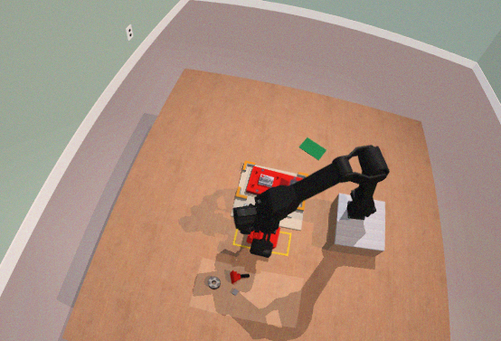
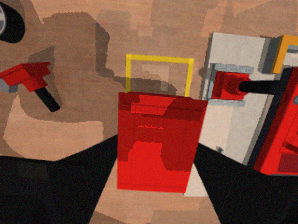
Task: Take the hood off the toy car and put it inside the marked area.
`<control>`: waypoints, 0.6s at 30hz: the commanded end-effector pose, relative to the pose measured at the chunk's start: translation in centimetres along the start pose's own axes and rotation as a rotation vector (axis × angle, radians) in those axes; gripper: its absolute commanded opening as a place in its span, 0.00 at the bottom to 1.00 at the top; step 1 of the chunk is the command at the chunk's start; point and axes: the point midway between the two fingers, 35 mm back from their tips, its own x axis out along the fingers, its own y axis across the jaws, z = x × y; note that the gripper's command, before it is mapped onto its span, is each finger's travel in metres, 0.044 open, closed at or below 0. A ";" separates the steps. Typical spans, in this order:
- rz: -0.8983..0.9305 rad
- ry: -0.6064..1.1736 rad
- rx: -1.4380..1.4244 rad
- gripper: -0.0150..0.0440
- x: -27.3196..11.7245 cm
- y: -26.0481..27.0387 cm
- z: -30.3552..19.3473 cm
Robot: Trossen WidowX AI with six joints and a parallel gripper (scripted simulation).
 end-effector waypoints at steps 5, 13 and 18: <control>-0.008 0.010 0.004 0.25 1.1 -0.2 -0.3; -0.008 0.010 0.004 0.25 1.7 -0.2 -0.3; -0.008 0.010 0.004 0.25 1.7 -0.2 -0.3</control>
